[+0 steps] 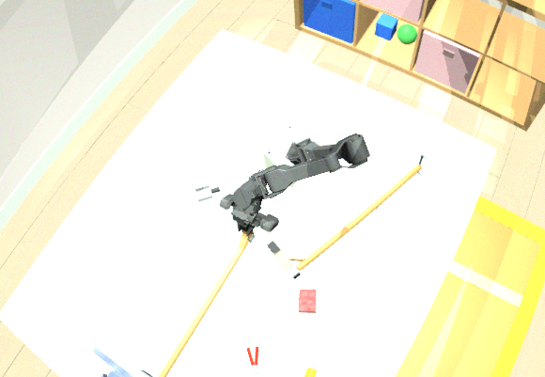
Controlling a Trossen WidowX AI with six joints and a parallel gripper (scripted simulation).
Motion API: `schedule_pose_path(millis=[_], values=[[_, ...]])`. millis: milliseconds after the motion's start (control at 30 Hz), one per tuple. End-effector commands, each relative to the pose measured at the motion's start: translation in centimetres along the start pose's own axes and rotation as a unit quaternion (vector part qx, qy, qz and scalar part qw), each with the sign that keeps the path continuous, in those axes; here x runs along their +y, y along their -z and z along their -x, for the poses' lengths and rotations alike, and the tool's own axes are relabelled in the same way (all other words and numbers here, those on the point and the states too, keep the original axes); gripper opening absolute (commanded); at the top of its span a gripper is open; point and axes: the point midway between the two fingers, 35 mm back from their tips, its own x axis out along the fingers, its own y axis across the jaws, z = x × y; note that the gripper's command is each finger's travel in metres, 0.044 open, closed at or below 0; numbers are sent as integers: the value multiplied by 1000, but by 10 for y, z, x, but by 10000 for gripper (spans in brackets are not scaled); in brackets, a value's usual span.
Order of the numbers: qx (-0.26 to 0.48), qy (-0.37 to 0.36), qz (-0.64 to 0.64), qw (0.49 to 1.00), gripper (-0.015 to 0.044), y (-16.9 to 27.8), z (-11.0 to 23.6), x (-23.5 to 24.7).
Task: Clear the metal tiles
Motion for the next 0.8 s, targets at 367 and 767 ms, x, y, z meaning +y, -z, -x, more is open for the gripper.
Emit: schedule_pose_path(millis=[367,767], values=[[-4,6,-6,1000,0,-6,-2,-11],[-5,7,-8,1000,0,-21,-13,-17]])
